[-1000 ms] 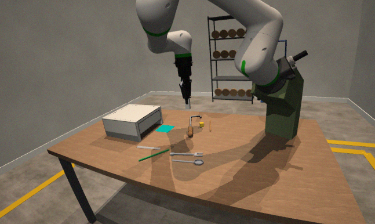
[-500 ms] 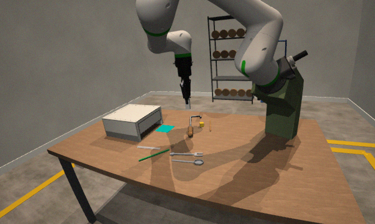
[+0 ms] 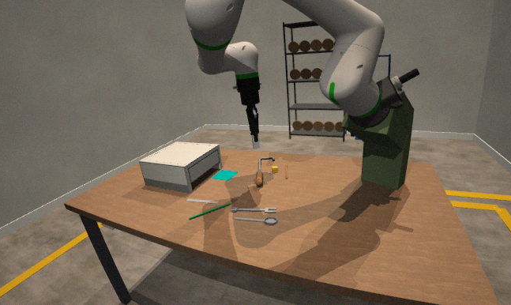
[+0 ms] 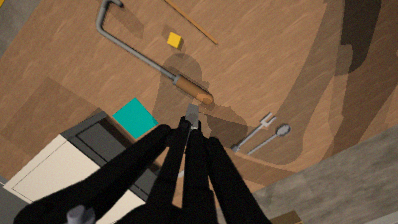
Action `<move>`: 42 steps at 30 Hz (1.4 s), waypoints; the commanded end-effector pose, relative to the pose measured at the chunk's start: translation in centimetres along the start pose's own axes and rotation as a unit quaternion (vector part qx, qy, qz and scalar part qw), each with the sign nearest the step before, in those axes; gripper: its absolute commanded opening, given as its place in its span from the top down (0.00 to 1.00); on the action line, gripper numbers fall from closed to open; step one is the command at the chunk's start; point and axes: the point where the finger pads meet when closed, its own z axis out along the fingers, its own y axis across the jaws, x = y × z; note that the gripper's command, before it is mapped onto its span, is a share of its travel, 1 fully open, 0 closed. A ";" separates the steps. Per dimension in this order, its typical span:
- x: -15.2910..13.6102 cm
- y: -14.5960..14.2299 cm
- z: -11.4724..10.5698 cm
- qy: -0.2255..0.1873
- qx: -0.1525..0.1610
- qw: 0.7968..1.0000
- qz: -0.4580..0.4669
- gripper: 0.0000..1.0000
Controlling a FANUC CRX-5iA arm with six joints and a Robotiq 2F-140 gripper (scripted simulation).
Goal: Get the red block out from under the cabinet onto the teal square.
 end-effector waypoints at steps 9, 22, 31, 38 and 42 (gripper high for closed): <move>0.0 0.0 0.0 0.001 0.004 0.956 -0.294 1.00; 0.0 0.0 0.0 -0.003 0.006 0.852 -0.524 1.00; 0.0 0.0 0.0 -0.016 0.008 0.795 -0.607 1.00; 0.0 0.0 0.0 -0.016 0.008 0.795 -0.607 1.00; 0.0 0.0 0.0 -0.016 0.008 0.795 -0.607 0.66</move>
